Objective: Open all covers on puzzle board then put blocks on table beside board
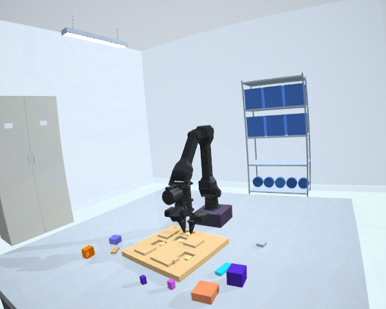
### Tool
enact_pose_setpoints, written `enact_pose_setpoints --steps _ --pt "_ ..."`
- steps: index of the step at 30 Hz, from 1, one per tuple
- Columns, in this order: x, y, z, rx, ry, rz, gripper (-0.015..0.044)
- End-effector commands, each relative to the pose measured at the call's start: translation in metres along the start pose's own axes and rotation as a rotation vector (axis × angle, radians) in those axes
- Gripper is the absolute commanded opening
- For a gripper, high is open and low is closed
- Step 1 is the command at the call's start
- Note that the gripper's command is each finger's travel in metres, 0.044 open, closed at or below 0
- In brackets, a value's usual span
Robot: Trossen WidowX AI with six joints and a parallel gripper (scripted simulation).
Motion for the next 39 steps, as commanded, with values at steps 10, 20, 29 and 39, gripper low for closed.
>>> enact_pose_setpoints --steps 10,20,29,39 --pt "-0.001 0.009 0.0 0.0 0.001 0.01 0.0144" --pt "0.0 0.007 0.0 0.0 0.0 0.002 0.0084" --pt "0.0 0.003 0.0 0.0 0.0 0.003 0.008" --pt "0.001 -0.01 0.0 0.0 0.001 0.005 0.008"
Point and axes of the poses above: the point midway between the two fingers, 35 mm back from their tips, its own y axis out along the fingers, its own z axis across the jaws, x = y × z, the point moved 6 cm from there along -y, back along the fingers, and after that the axes turned 3 degrees about -y, right-handed, at the moved point
